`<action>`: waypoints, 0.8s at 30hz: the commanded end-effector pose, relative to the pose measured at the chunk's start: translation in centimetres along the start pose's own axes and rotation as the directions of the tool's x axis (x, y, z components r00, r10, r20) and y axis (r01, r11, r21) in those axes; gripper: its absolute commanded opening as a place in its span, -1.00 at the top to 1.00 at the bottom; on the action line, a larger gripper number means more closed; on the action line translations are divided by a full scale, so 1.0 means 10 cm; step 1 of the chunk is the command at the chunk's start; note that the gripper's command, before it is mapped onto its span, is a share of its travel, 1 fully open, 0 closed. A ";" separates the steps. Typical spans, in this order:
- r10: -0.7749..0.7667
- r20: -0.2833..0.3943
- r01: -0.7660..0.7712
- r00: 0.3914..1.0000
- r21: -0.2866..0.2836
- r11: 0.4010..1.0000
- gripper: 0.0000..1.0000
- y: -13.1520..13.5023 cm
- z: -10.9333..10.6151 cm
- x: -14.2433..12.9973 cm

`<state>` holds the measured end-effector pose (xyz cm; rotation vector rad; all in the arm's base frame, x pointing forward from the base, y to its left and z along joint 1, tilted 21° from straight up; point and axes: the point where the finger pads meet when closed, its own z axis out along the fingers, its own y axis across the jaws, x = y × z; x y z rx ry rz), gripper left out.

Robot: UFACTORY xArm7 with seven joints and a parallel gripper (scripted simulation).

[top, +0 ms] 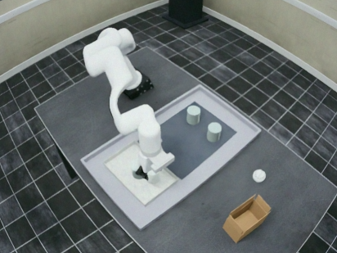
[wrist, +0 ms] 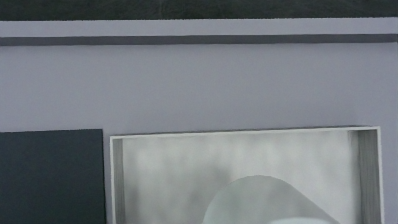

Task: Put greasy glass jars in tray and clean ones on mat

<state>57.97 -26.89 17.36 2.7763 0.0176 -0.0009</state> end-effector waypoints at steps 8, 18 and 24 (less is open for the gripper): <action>0.000 -0.006 0.000 1.000 -0.001 1.000 1.00 0.00 0.28 0.02; 0.000 -0.006 0.000 1.000 -0.001 1.000 1.00 0.00 0.46 0.02; 0.000 -0.006 0.000 1.000 -0.001 1.000 1.00 0.00 0.46 0.02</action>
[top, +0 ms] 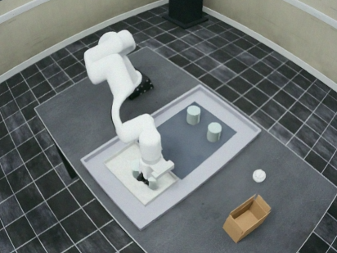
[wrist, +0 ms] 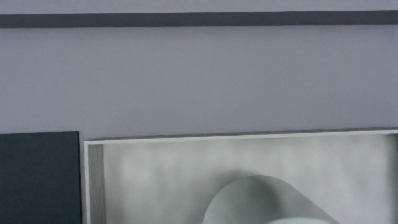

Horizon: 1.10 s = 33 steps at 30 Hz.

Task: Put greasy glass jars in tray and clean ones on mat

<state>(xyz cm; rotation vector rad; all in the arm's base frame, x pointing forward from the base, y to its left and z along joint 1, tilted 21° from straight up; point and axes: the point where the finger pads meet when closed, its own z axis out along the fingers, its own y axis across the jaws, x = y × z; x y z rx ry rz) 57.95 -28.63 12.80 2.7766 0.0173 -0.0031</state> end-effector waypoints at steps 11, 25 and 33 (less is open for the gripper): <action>0.000 -0.007 0.000 1.000 -0.002 1.000 1.00 0.01 0.09 0.02; 0.000 -0.007 0.000 1.000 -0.002 1.000 1.00 0.01 0.22 0.02; 0.000 -0.007 0.000 1.000 -0.002 1.000 -1.00 0.01 0.22 0.02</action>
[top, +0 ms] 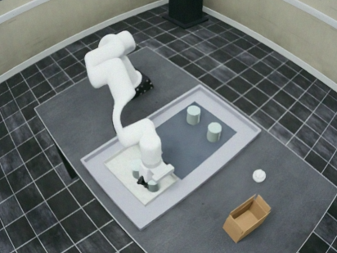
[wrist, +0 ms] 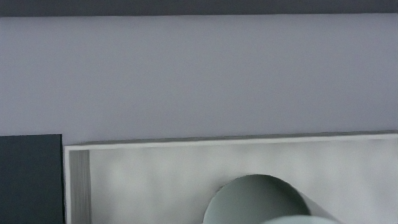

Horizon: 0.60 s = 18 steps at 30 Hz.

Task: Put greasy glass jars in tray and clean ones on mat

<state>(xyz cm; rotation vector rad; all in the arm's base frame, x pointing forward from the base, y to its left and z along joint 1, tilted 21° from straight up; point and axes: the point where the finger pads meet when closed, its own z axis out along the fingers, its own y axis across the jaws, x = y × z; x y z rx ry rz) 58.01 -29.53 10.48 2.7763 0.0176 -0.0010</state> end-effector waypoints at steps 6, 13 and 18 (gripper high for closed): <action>0.000 -0.006 0.000 1.000 -0.001 1.000 -1.00 0.00 -0.03 0.02; 0.000 -0.006 0.000 1.000 -0.001 1.000 -1.00 0.00 -0.03 0.02; 0.000 -0.006 0.000 1.000 -0.001 1.000 -1.00 0.00 -0.14 0.02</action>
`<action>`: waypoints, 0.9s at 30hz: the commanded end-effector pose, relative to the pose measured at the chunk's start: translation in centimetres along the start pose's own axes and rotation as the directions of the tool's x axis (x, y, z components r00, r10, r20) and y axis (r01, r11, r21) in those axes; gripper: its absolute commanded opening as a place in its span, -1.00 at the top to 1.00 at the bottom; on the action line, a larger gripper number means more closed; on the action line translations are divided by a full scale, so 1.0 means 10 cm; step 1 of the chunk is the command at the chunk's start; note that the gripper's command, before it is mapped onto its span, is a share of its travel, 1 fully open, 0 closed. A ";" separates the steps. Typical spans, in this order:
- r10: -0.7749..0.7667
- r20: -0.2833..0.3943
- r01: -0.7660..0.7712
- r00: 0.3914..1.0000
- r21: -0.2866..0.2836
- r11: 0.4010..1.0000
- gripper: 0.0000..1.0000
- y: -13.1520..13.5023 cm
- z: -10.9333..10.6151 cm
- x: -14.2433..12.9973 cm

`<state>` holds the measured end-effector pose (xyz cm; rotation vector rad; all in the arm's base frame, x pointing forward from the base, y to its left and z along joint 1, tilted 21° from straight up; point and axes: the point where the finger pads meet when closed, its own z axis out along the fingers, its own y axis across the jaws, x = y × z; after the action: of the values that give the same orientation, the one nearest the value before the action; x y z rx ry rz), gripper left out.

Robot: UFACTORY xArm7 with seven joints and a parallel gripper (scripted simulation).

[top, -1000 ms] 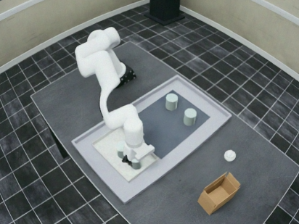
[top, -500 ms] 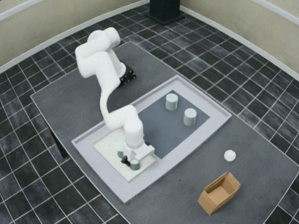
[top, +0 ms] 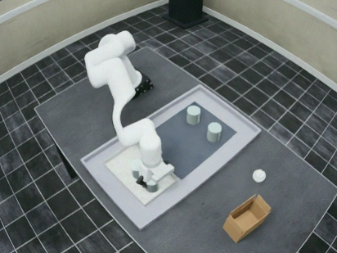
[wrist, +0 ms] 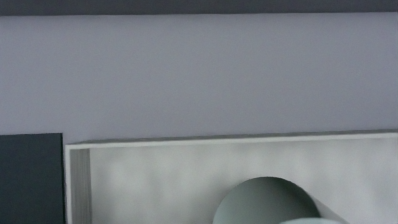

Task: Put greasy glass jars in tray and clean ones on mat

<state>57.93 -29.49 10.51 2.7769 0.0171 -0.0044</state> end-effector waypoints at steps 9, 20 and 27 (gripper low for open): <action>0.000 -0.008 0.000 1.000 -0.002 1.000 -1.00 0.01 -0.41 0.02; 0.000 -0.008 0.000 1.000 -0.002 1.000 -1.00 0.00 -0.84 0.02; 0.000 -0.008 0.000 1.000 -0.002 1.000 -1.00 0.00 -1.03 0.02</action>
<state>57.94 -26.48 18.43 2.7766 0.0172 -0.0036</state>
